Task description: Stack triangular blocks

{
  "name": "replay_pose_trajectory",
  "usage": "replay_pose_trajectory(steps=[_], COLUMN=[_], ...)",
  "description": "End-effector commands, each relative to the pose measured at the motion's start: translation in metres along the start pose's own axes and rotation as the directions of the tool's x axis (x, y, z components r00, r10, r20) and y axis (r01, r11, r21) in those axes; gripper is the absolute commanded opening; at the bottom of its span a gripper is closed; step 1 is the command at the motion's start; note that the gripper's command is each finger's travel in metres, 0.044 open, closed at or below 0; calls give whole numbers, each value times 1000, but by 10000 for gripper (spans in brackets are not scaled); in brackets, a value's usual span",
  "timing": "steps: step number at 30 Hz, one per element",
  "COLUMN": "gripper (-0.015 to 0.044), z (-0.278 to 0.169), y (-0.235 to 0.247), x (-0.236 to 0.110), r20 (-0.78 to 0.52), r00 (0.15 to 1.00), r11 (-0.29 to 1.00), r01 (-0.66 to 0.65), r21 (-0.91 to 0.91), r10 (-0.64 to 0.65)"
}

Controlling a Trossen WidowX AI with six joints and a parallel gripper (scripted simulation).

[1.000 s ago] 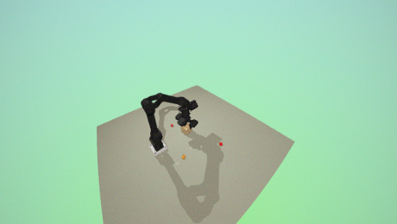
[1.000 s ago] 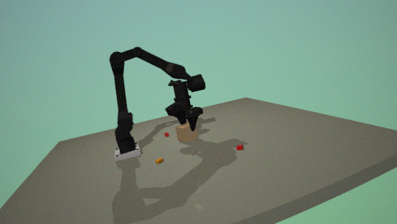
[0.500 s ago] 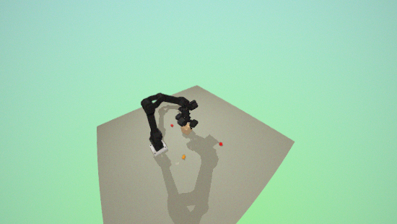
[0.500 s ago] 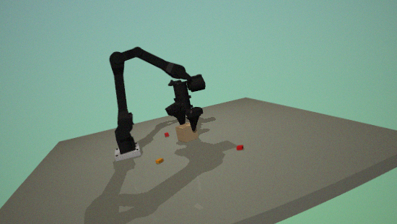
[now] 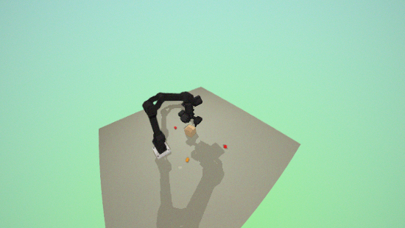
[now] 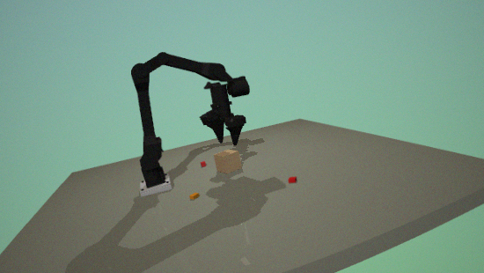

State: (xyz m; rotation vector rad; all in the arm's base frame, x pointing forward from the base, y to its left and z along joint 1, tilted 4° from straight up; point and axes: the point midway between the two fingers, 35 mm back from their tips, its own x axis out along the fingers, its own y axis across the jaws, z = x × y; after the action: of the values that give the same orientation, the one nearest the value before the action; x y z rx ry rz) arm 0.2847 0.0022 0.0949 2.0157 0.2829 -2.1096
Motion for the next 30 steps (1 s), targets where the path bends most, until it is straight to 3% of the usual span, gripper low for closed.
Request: replay_pose_trajectory(steps=[1, 30], gripper=[440, 440], z=[4, 2], y=[-1, 0], x=[-55, -52], r20=[-15, -30], r00=[1000, 1000], r11=[1000, 1000], r01=[-4, -8], r21=[3, 1], r10=[4, 8])
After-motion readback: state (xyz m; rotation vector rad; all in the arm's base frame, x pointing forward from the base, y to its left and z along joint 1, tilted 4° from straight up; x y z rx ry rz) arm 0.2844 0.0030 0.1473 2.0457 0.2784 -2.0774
